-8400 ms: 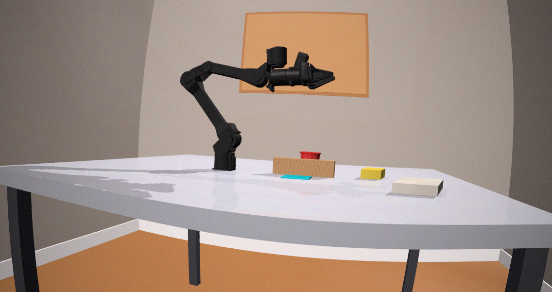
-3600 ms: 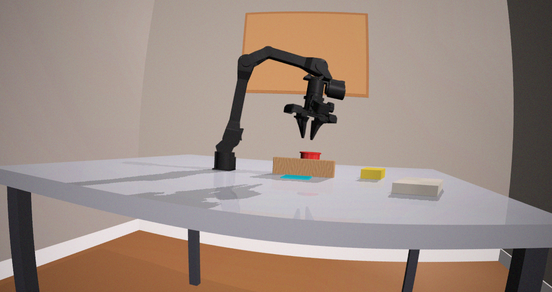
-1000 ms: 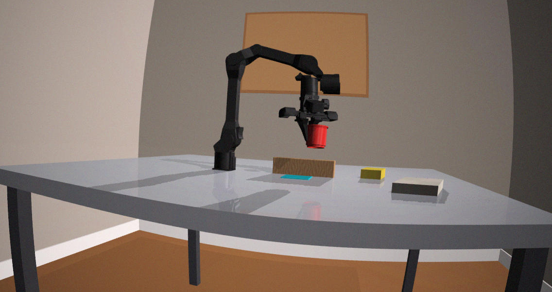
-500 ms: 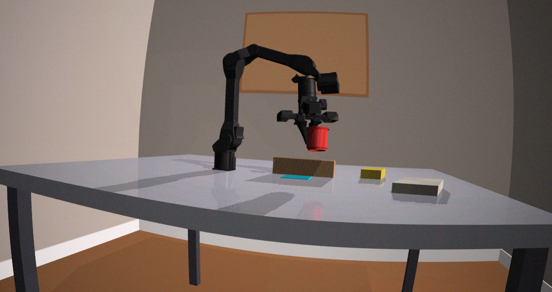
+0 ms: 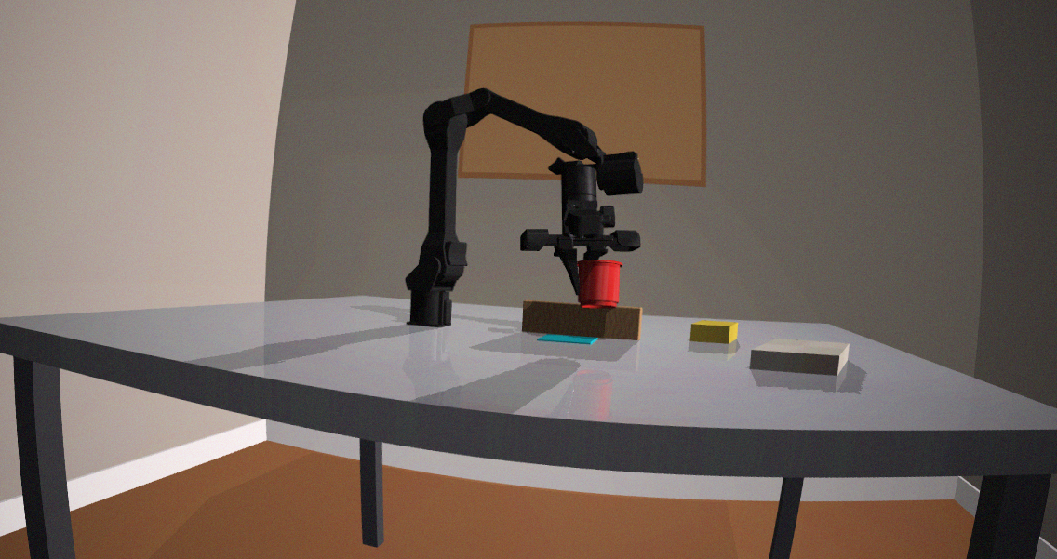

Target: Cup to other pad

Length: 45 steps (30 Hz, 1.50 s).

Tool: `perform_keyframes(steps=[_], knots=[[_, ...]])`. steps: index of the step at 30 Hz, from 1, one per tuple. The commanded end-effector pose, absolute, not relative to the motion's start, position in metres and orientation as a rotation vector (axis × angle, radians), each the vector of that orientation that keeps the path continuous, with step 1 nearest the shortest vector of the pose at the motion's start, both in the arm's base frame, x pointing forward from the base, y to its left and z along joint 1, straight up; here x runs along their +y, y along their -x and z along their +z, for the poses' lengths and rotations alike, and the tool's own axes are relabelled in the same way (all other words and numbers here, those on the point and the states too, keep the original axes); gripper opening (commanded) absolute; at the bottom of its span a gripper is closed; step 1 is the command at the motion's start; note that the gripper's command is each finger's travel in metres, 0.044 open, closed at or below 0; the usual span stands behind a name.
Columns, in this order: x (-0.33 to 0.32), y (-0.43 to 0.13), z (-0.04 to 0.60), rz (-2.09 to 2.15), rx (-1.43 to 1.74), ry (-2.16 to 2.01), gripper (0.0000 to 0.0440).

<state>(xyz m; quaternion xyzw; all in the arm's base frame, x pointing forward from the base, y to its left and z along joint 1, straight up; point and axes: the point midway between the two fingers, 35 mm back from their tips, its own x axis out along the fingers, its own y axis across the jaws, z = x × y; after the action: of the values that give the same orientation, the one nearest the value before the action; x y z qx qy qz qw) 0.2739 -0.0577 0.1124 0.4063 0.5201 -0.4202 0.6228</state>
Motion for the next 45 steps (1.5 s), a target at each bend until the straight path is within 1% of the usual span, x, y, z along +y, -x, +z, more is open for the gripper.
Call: perform_keyframes(steps=[1, 10, 19, 21, 25, 36, 45], knots=[[-0.061, -0.271, 0.105, -0.975, 1.192, -0.936, 0.0000], [-0.066, -0.258, 0.082, -1.004, 1.196, -0.952, 0.0003], [-0.070, -0.242, 0.066, -1.048, 1.208, -0.969, 0.0033], [-0.072, -0.242, 0.065, -1.050, 1.196, -0.978, 0.0054], [-0.076, -0.247, 0.069, -1.036, 1.150, -1.011, 0.0150], [-0.074, -0.244, 0.084, -0.982, 1.091, -1.058, 0.0183], [-0.075, -0.239, 0.099, -0.953, 1.038, -1.097, 0.0240]])
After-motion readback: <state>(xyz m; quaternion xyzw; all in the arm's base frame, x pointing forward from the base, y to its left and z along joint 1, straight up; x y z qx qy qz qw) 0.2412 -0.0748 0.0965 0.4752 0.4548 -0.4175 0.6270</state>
